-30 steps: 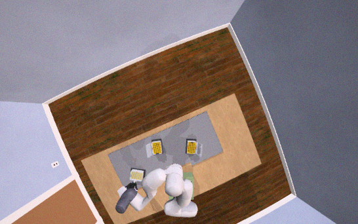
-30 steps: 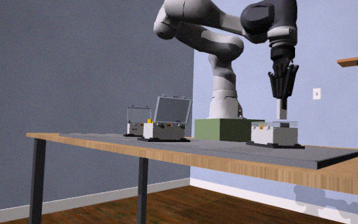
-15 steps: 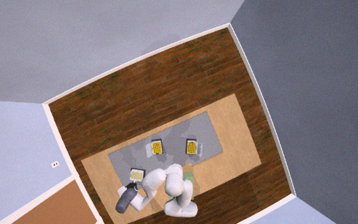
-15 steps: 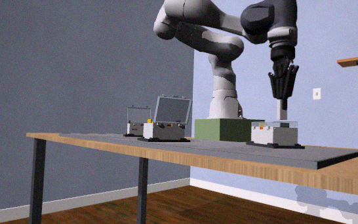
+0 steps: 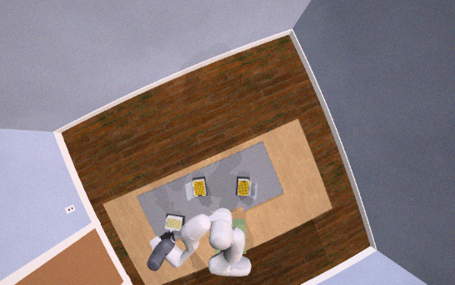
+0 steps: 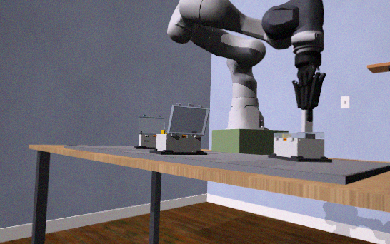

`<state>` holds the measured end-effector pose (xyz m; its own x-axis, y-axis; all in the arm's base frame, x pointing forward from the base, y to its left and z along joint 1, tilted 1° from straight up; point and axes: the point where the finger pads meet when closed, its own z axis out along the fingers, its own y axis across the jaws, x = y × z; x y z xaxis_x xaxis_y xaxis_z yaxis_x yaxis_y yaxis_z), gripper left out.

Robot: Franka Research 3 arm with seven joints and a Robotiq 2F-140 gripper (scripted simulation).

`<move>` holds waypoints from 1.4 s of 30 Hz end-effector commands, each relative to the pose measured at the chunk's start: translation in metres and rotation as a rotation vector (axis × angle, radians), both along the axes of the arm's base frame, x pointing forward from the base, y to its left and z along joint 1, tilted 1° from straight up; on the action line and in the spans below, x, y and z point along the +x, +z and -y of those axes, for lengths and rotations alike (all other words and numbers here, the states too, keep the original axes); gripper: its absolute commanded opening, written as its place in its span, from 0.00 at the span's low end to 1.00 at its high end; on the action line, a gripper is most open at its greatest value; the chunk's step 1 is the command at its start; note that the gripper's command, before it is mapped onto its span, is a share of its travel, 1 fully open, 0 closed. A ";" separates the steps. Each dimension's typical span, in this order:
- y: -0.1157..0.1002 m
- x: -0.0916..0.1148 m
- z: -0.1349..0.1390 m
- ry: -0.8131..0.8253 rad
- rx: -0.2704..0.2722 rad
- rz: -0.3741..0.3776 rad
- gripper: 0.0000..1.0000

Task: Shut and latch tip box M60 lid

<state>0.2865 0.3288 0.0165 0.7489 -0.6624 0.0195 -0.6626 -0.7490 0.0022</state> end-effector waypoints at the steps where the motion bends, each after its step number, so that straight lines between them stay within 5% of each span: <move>1: -0.001 0.001 -0.001 -0.007 0.004 0.004 0.00; 42: -0.008 0.001 -0.001 -0.007 0.004 0.004 0.00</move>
